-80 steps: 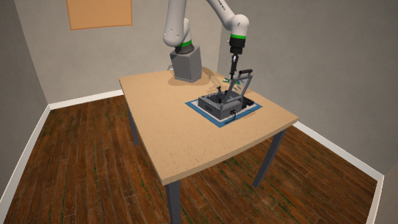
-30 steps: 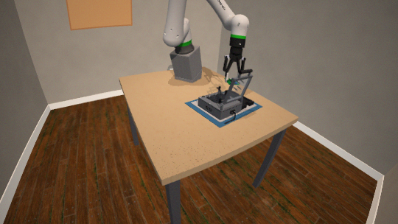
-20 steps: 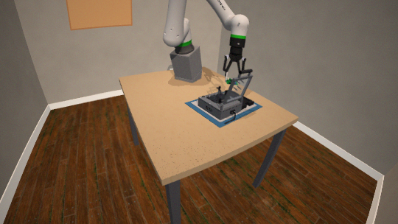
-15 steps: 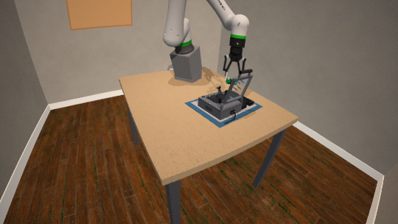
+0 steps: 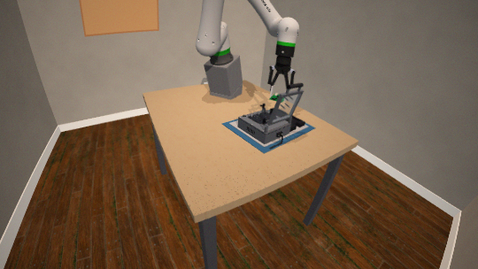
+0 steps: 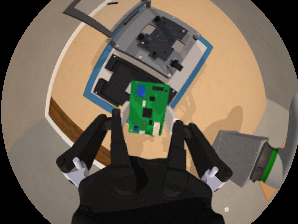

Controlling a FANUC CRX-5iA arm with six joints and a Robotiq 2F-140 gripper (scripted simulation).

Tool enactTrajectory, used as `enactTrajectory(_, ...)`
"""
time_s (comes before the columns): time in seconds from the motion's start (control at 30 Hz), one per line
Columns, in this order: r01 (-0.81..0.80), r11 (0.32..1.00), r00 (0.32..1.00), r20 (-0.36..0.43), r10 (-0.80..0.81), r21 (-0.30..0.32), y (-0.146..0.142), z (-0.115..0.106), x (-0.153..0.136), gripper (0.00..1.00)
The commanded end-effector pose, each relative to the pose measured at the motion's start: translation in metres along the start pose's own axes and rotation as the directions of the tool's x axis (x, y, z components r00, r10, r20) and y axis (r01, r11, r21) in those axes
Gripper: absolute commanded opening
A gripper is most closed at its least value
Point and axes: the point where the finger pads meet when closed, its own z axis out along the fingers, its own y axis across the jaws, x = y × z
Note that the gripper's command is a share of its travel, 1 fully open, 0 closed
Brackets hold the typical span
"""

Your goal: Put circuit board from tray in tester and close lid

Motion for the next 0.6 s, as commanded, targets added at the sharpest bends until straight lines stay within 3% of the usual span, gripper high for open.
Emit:
enactTrajectory(0.0,-0.076,0.997,0.997,-0.004,0.076,0.003,-0.0002,-0.0001,-0.0001,0.46)
enactTrajectory(0.57,-0.272,0.962,0.962,-0.003,0.272,0.004,-0.0002,-0.0001,-0.0001,0.46)
